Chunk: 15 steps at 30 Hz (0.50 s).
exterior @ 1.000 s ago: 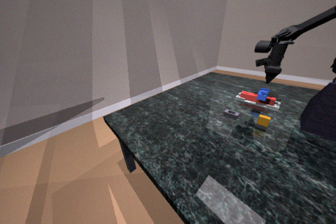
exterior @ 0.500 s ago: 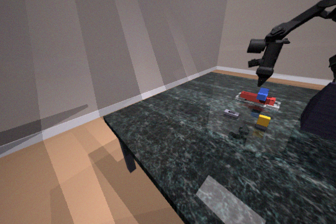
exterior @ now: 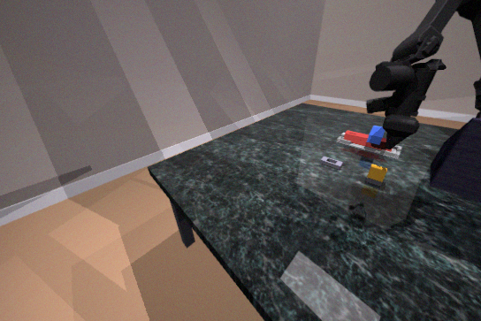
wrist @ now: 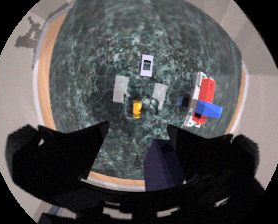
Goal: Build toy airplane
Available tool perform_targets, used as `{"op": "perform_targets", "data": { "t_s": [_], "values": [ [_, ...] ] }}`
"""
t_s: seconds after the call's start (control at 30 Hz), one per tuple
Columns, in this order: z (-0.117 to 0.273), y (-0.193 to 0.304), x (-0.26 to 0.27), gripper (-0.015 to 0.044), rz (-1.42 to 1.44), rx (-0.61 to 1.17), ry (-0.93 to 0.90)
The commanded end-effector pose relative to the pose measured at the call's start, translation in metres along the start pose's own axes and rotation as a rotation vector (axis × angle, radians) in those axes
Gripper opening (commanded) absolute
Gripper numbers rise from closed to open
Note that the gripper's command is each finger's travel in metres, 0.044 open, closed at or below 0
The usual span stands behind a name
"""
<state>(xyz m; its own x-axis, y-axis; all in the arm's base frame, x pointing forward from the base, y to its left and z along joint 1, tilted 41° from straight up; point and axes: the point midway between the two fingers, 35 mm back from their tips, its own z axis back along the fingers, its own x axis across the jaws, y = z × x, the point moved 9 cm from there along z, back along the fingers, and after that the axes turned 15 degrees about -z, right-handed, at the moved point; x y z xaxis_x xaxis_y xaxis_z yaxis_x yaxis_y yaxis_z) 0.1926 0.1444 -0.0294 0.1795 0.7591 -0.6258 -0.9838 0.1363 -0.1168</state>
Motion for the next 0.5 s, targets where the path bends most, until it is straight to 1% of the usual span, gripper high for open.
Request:
{"op": "perform_targets", "data": {
  "t_s": [0.0, 0.07, 0.27, 0.37, 0.47],
  "values": [
    [-0.03, 0.002, 0.003, 0.044, -0.012, 0.007, 0.008],
    [-0.055, 0.003, 0.002, 0.044, -0.013, 0.007, 0.01],
    [-0.06, 0.004, 0.001, 0.044, -0.013, 0.007, 0.01],
    [-0.072, 0.004, 0.001, 0.044, -0.013, 0.006, 0.011],
    [-0.074, 0.004, 0.001, 0.044, -0.013, 0.006, 0.011]
  ]
}}
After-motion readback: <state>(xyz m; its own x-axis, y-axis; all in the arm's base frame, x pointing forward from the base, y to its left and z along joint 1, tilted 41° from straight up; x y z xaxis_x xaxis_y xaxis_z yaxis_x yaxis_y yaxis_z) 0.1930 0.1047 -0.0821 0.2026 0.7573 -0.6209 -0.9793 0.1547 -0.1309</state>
